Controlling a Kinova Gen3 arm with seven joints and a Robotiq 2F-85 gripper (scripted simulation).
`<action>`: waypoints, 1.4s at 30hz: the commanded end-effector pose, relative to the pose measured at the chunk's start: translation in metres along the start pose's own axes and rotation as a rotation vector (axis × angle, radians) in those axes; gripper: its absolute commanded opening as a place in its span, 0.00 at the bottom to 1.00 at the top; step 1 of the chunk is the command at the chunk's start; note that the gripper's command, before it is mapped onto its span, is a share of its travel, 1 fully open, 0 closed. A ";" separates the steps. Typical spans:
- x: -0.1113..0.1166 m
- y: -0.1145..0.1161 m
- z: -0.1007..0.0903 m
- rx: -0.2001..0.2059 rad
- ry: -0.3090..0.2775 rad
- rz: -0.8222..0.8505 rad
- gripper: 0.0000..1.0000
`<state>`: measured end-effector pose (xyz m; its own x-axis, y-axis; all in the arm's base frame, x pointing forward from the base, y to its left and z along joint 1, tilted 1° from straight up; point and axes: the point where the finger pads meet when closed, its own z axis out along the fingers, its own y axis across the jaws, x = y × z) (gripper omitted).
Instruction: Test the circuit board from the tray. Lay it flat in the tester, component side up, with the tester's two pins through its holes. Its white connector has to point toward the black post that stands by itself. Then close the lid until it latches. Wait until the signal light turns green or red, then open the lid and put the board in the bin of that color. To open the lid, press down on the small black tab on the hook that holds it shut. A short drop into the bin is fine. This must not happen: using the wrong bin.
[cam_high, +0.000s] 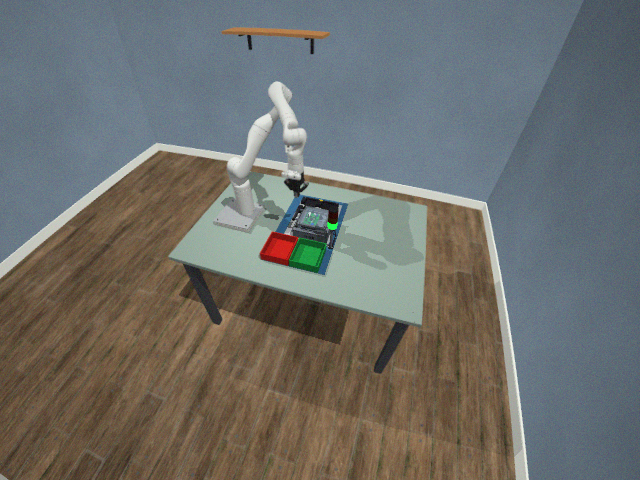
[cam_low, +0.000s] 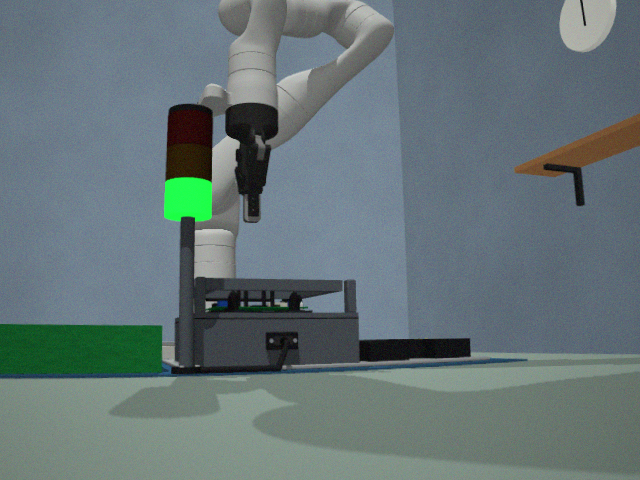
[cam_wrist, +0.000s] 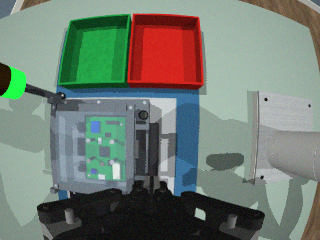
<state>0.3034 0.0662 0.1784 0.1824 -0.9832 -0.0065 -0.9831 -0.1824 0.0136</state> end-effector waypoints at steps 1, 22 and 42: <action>-0.014 -0.001 0.000 -0.001 0.006 -0.019 0.00; -0.048 -0.003 0.004 -0.001 0.006 -0.019 0.00; -0.048 -0.002 0.069 -0.001 0.006 -0.019 0.00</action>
<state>0.2966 0.1182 0.1139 0.2117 -0.9773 -0.0069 -0.9773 -0.2118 0.0092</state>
